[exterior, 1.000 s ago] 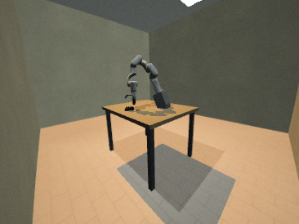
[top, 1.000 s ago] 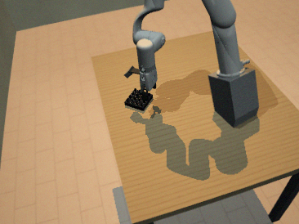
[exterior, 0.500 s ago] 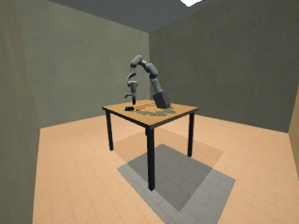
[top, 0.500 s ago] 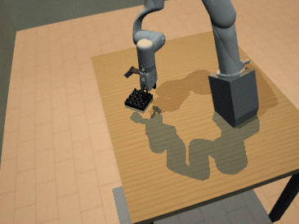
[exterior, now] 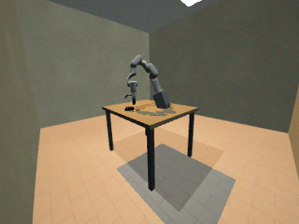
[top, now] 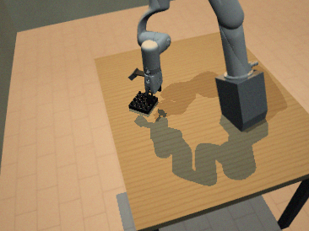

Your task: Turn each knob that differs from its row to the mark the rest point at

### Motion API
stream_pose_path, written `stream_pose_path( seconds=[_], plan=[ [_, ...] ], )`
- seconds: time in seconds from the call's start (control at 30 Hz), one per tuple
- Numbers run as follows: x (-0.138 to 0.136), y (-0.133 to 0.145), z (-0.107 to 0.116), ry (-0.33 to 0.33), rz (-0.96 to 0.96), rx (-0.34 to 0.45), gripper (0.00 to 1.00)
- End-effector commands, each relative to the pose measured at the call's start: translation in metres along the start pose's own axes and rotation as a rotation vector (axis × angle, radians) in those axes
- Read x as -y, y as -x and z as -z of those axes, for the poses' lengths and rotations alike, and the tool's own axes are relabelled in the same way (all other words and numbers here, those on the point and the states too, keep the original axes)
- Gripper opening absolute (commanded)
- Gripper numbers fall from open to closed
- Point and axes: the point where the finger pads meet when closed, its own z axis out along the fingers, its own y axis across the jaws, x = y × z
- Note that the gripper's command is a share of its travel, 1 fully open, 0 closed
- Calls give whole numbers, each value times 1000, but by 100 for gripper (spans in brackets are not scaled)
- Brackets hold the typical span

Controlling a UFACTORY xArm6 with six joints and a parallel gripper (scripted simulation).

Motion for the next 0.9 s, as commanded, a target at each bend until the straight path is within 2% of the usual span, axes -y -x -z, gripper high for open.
stream_pose_path(
  seconds=[0.0,0.5,0.87],
  plan=[
    [1,-1,1,-1,0,-2,100],
    [0,-3,1,-1,37,-2,100],
    [-9,-20,5,2,371,-2,100]
  ],
)
